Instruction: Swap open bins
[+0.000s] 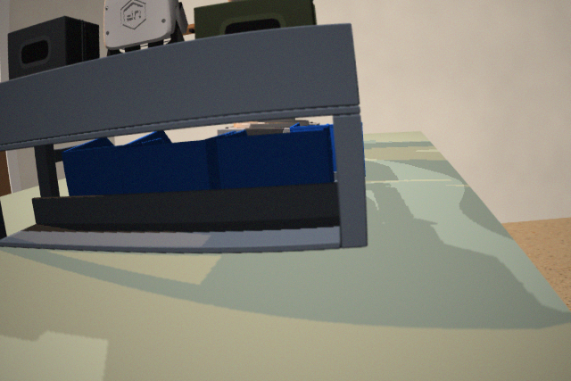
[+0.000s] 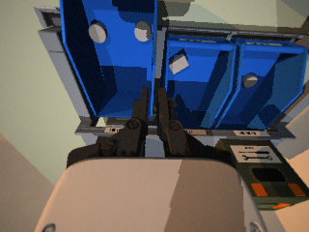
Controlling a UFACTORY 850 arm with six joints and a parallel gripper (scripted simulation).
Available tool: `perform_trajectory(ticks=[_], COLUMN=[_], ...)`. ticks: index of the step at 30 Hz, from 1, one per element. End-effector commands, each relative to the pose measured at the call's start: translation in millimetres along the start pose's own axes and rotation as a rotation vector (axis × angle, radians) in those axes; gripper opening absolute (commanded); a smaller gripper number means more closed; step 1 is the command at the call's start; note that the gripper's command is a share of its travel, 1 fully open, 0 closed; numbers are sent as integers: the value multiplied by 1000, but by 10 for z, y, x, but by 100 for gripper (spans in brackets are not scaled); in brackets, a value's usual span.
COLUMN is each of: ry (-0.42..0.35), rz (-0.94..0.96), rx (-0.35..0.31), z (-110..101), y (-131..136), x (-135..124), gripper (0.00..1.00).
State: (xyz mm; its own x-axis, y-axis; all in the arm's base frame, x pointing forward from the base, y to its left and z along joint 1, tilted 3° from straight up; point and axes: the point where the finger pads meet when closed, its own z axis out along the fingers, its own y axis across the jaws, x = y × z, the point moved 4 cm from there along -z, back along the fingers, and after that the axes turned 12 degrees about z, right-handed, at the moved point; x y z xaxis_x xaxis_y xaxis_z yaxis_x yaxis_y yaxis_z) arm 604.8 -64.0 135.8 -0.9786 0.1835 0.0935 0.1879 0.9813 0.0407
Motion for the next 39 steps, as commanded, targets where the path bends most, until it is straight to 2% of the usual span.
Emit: perform_trajectory(ticks=[1, 17, 33, 34, 39], ry=[-2, -2, -2, -2, -2], rz=[0, 0, 0, 0, 0], rx=[0, 0, 0, 0, 0], z=[-83, -207, -231, -231, -231], y=[-1, -3, -4, -4, -4], x=[0, 11, 13, 13, 13], gripper=[10, 10, 10, 0, 0])
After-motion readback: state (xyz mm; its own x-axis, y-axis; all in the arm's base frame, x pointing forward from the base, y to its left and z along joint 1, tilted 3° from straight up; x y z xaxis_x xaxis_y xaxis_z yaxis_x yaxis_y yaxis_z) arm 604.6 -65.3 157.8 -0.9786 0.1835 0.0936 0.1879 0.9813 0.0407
